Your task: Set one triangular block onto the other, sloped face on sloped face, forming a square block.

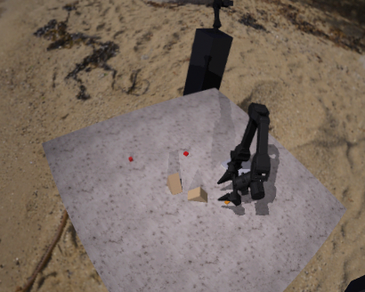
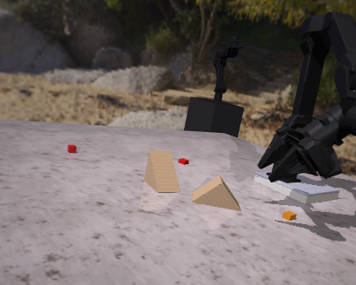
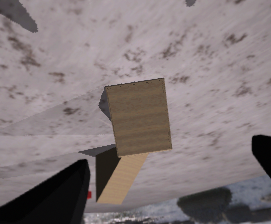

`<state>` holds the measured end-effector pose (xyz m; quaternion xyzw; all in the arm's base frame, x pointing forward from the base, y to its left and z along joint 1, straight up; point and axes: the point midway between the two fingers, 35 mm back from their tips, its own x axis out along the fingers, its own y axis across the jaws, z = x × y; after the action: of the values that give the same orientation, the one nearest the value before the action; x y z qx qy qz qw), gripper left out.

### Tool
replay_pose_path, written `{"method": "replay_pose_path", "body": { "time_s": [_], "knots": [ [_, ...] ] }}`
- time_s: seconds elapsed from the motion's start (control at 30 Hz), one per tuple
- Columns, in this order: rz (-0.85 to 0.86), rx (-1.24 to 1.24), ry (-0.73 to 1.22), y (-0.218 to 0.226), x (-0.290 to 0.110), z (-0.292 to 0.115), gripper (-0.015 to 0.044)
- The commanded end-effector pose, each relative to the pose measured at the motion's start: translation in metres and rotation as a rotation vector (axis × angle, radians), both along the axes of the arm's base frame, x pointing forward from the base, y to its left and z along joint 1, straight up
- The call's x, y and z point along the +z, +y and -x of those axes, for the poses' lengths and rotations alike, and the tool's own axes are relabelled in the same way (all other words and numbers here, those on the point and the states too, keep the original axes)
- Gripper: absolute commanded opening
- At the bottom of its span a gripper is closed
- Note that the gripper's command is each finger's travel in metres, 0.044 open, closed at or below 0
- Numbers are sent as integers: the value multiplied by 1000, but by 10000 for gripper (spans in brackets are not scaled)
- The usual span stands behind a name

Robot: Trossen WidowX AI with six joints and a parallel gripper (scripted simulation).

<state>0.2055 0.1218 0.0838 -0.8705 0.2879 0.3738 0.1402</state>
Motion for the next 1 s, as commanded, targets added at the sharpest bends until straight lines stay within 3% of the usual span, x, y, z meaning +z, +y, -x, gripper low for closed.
{"method": "replay_pose_path", "body": {
  "time_s": [0.0,0.57,0.97],
  "knots": [
    [29,-4,-23,-7,4,-3,440],
    [32,-5,-26,-55,-65,-52,440],
    [33,-5,-28,-58,-67,-56,440]
  ]
}}
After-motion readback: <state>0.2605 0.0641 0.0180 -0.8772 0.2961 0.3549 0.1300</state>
